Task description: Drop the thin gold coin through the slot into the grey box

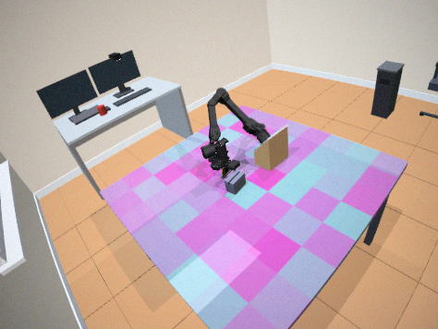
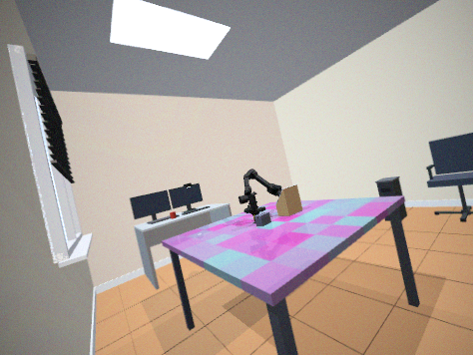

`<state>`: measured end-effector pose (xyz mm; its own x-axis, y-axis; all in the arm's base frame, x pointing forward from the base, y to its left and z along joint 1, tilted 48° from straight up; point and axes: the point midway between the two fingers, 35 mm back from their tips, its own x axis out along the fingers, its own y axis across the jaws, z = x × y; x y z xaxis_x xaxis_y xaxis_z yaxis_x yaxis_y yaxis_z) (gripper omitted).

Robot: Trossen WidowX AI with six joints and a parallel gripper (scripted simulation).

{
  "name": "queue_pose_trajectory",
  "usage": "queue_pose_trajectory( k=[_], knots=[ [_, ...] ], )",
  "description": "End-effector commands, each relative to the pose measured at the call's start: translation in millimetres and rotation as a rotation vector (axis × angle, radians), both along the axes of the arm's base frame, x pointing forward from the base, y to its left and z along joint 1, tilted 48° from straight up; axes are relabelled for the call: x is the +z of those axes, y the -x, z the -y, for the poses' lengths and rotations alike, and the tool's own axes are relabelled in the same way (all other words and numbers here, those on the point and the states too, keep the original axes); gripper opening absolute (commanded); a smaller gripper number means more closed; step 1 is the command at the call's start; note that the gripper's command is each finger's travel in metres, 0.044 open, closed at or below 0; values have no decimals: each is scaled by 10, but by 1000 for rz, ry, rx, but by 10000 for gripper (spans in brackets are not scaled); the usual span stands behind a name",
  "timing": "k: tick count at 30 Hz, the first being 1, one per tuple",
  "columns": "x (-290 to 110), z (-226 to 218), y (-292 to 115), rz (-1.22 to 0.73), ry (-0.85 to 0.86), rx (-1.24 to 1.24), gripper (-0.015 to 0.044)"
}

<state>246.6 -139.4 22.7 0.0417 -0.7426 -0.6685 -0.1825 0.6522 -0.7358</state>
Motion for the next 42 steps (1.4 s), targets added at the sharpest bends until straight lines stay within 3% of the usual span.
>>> queue_pose_trajectory(
  k=[1, 42],
  knots=[
    [-11, 8, 14, -6, -1, 0, 0],
    [579, -660, 27, -6, -9, 0, 0]
  ],
)
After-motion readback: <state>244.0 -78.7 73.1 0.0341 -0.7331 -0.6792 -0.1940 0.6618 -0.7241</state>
